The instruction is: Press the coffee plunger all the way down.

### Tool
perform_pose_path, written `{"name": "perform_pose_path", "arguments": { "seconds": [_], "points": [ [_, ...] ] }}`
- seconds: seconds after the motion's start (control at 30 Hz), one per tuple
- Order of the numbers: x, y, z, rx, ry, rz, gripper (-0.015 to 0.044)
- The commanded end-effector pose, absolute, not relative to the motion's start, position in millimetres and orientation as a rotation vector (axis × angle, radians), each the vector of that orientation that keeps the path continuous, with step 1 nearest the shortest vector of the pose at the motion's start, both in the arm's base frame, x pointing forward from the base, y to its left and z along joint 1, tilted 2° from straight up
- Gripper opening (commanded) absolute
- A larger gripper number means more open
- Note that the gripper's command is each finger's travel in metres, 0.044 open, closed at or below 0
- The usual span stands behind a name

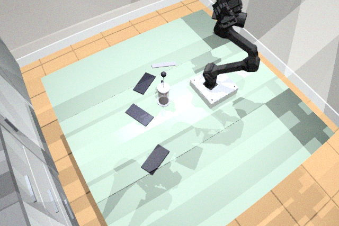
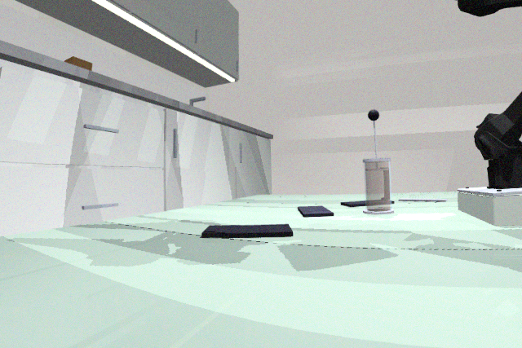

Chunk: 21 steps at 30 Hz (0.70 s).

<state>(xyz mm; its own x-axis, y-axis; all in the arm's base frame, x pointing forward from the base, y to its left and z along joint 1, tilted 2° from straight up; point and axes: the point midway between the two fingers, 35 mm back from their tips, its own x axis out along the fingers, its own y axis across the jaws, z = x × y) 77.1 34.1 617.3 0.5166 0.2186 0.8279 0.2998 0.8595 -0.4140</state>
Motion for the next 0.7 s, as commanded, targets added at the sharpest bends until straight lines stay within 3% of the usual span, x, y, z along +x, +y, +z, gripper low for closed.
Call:
{"name": "perform_pose_path", "arguments": {
  "seconds": [0.0, 0.27, 0.67],
  "points": [
    [77.5, 32.7, 617.3, -0.556, -1.041, -0.055, 0.0426],
    [102.8, -26.0, 604.9, -0.271, -0.944, -0.166, 0.044],
    [171.2, -97.6, 512.2, 0.102, -0.511, -0.371, 0.044]
  ]
}}
